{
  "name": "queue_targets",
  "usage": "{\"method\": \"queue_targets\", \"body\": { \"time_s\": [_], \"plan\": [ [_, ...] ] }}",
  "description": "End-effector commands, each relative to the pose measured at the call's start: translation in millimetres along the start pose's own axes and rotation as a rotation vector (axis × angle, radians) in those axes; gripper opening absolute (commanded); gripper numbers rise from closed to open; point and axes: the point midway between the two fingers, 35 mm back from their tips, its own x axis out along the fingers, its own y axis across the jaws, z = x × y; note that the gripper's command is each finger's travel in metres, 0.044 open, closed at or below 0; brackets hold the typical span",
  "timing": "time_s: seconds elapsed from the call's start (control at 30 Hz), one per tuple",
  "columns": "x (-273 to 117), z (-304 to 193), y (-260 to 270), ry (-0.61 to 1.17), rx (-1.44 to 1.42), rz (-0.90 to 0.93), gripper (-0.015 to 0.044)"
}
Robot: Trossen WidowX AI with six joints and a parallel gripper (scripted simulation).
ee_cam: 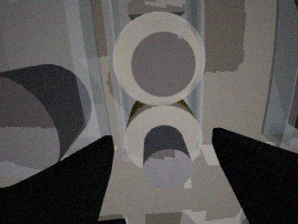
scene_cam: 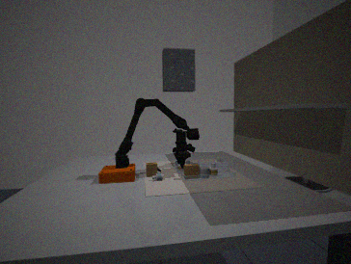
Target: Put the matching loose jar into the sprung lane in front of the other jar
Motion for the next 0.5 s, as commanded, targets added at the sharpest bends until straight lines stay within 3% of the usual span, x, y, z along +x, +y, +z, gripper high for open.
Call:
{"method": "queue_targets", "body": {
  "time_s": [0.0, 0.47],
  "plan": [
    [-13, 2, 0, -0.01, 0.003, 0.001, 0.0294],
    [-16, -23, 0, -0.008, 0.003, 0.001, 0.0294]
  ]
}}
